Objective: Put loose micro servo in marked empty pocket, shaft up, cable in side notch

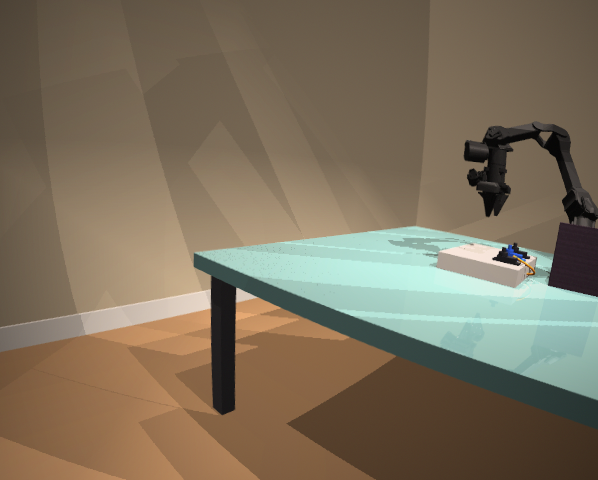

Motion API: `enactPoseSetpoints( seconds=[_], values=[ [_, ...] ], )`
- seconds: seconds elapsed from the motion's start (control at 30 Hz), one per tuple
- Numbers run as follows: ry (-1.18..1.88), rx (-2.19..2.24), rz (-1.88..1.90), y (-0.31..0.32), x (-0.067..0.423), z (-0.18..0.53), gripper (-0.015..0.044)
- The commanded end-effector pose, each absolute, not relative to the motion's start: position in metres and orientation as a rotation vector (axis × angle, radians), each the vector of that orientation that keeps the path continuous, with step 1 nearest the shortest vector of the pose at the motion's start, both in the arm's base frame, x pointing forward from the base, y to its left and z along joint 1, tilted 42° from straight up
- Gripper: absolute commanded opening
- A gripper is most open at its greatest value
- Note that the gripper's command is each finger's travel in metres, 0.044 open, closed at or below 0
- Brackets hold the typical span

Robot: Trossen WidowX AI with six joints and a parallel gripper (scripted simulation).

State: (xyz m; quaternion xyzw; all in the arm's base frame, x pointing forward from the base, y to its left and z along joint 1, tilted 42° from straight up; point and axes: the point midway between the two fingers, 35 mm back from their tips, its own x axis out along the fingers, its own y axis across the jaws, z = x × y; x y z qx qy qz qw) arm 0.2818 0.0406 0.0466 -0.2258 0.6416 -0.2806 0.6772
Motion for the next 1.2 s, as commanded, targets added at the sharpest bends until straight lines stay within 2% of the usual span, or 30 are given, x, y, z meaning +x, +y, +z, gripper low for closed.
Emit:
enactPoseSetpoints(
  seconds=[0.0, 1.17],
  values=[
    [1.428, -0.491, -0.622, 0.0642, 0.2790, 0.0721, 0.0440],
    [1.428, -0.491, -0.622, 0.0659, 0.2781, 0.0744, 0.0440]
  ],
)
